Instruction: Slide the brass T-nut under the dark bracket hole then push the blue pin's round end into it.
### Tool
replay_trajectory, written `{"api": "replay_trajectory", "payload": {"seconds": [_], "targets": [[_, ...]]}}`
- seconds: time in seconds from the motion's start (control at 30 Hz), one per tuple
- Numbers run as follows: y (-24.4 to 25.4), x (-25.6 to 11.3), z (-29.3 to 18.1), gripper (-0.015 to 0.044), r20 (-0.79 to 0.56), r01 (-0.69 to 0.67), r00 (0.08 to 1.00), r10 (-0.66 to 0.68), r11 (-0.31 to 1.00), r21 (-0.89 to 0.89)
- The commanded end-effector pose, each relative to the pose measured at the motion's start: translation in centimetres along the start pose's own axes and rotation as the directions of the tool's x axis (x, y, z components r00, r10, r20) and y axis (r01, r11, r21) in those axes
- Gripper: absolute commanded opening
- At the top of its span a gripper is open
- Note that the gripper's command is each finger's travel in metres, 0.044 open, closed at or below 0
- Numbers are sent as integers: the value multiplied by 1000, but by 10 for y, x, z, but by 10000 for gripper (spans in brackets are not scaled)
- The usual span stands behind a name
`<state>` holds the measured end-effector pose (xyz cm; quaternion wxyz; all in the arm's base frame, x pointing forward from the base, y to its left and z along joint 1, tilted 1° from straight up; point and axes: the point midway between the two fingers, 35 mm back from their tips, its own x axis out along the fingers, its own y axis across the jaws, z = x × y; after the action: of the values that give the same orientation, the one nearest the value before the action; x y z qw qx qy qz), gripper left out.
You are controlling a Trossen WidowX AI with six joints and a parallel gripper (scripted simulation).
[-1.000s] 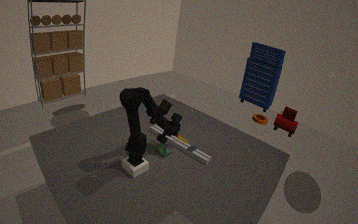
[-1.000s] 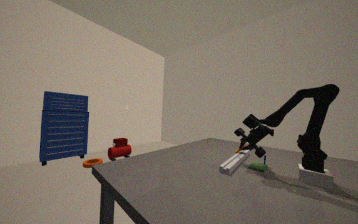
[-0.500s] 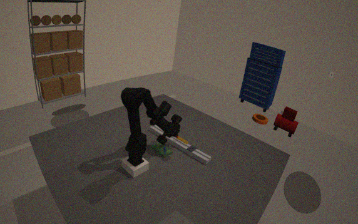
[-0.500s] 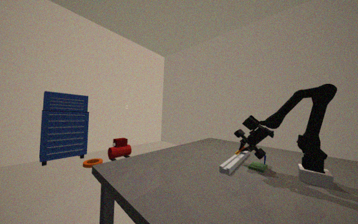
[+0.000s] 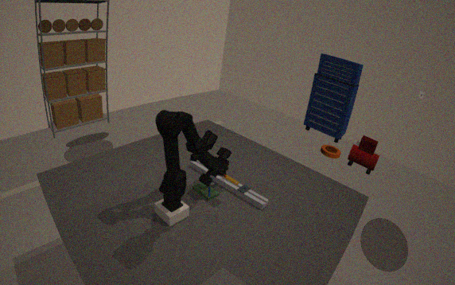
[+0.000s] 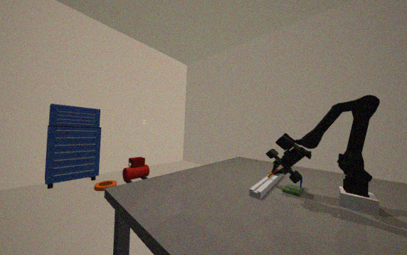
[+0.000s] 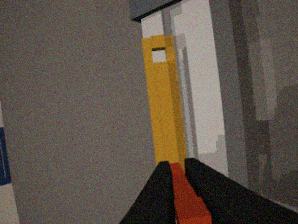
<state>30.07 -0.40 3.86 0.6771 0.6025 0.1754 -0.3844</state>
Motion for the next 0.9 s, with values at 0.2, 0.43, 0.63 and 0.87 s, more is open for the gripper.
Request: {"api": "replay_trajectory", "payload": {"seconds": [0.2,0.43,0.63,0.87], "targets": [[-4,3,0,-150,5,2,1000,-2,1000,3],[-4,3,0,-150,5,2,1000,-2,1000,3],[-4,3,0,-150,5,3,1000,-3,1000,3],[-3,3,0,-150,6,16,1000,-16,1000,-1]]}}
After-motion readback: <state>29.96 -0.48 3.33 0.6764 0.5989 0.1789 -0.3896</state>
